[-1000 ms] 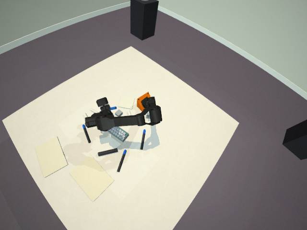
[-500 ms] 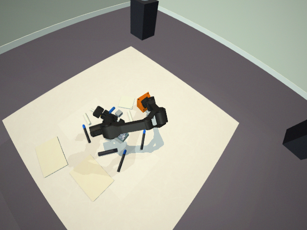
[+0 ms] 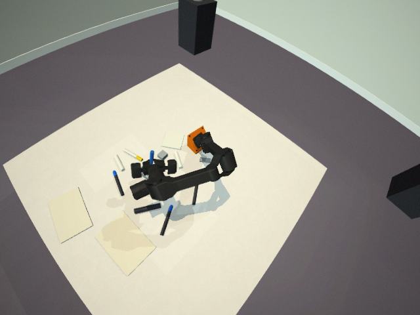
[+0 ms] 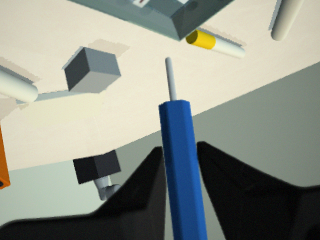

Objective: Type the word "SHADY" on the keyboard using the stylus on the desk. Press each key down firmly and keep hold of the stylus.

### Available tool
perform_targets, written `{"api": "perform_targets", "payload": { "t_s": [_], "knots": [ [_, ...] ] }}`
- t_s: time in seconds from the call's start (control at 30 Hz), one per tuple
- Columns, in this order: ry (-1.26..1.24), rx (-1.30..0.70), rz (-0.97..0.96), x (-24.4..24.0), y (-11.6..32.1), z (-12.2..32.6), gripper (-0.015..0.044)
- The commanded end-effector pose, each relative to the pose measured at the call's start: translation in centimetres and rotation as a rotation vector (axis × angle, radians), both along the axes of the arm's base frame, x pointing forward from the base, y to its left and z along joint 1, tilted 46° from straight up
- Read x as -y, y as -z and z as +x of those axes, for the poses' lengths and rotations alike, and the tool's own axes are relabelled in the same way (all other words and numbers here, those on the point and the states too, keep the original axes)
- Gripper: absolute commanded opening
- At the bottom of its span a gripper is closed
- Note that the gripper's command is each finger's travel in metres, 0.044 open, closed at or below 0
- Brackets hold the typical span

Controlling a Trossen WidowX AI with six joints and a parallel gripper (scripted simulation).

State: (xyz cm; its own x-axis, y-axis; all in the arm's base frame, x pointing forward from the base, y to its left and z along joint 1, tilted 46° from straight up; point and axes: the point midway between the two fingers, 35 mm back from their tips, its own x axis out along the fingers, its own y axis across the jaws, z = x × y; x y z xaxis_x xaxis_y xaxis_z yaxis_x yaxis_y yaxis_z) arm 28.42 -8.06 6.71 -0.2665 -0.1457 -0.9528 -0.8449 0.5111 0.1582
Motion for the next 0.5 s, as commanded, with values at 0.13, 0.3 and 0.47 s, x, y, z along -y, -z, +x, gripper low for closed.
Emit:
{"api": "perform_targets", "payload": {
  "t_s": [0.13, 0.3, 0.47],
  "knots": [
    [-0.276, -0.009, 0.024, -0.9, -1.7, 0.3, 0.0],
    [-0.276, -0.009, 0.024, -0.9, -1.7, 0.3, 0.0],
    [-0.276, -0.008, 0.025, -2.0, -0.6, 0.5, 0.0]
  ]
}}
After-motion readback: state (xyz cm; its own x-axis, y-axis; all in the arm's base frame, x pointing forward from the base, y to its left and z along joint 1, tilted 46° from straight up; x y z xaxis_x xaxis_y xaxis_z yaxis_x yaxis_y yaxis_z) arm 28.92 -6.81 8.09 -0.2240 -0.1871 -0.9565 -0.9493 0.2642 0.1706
